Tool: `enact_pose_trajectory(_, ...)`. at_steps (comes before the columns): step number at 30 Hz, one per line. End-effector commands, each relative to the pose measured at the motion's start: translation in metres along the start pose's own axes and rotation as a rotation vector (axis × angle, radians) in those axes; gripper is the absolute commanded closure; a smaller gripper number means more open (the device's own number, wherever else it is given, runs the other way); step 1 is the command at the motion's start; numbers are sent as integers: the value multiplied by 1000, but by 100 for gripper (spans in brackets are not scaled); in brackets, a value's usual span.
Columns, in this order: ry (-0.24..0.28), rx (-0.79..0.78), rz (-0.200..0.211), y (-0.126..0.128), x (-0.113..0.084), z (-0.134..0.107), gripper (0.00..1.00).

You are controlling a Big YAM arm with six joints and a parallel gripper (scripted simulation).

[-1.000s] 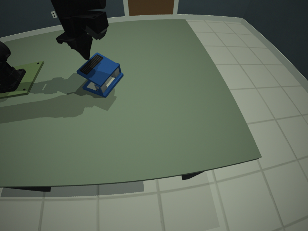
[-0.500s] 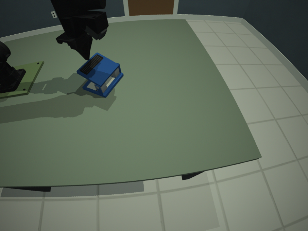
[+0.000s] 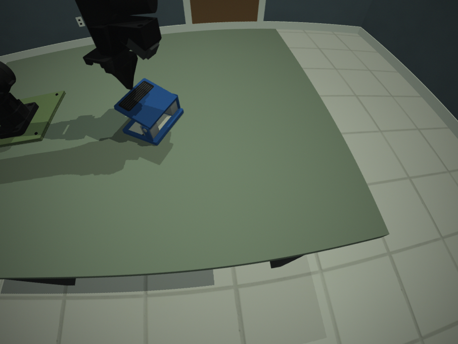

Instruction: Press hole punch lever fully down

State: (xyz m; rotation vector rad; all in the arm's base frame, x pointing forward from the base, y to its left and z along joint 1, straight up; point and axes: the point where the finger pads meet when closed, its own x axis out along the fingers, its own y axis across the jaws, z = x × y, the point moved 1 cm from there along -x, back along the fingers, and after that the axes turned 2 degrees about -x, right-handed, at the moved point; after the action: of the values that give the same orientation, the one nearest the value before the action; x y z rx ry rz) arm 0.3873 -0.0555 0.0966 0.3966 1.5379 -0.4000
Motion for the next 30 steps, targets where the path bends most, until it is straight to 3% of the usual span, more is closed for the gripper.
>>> enact_pose_trajectory(1, -15, 4, 3, 2, -3, -1, 100)
enact_pose_trajectory(30, 1, 4, -3, 1, 15, -1, 100)
